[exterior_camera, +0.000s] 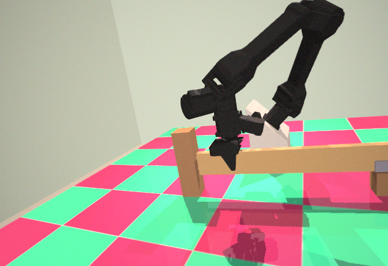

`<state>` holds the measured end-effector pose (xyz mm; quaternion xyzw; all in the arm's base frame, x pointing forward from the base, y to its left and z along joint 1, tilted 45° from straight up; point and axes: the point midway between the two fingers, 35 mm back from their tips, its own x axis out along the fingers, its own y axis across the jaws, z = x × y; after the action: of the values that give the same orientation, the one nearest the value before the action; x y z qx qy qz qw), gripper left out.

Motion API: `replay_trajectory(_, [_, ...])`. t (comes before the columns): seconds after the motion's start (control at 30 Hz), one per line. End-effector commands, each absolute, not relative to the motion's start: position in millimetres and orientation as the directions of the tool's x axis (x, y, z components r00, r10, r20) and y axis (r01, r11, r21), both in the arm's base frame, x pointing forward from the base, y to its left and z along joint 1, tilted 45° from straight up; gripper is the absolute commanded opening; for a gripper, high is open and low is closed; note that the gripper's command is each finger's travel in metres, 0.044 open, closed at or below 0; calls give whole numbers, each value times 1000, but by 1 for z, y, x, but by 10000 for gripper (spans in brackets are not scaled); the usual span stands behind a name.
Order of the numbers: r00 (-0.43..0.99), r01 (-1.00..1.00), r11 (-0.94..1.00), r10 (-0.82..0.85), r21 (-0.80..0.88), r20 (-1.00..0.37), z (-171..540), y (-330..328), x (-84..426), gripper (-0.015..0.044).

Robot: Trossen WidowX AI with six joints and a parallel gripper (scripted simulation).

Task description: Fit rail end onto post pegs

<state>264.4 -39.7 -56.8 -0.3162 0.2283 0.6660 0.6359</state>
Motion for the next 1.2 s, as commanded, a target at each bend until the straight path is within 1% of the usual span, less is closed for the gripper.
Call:
replay_trajectory(0.0, [13, -991, -84, 698, -100, -716, -57, -43, 265, 0])
replay_trajectory(0.57, [13, -991, -84, 698, -101, -716, -59, -45, 265, 0])
replay_trajectory(1.1, [9, -991, -87, 702, -98, -712, -59, -42, 265, 420])
replay_trajectory(1.13, [9, -991, -87, 702, -98, -712, -59, -42, 265, 440])
replay_trajectory(1.17, [9, -991, -87, 702, -98, -712, -59, -42, 265, 440])
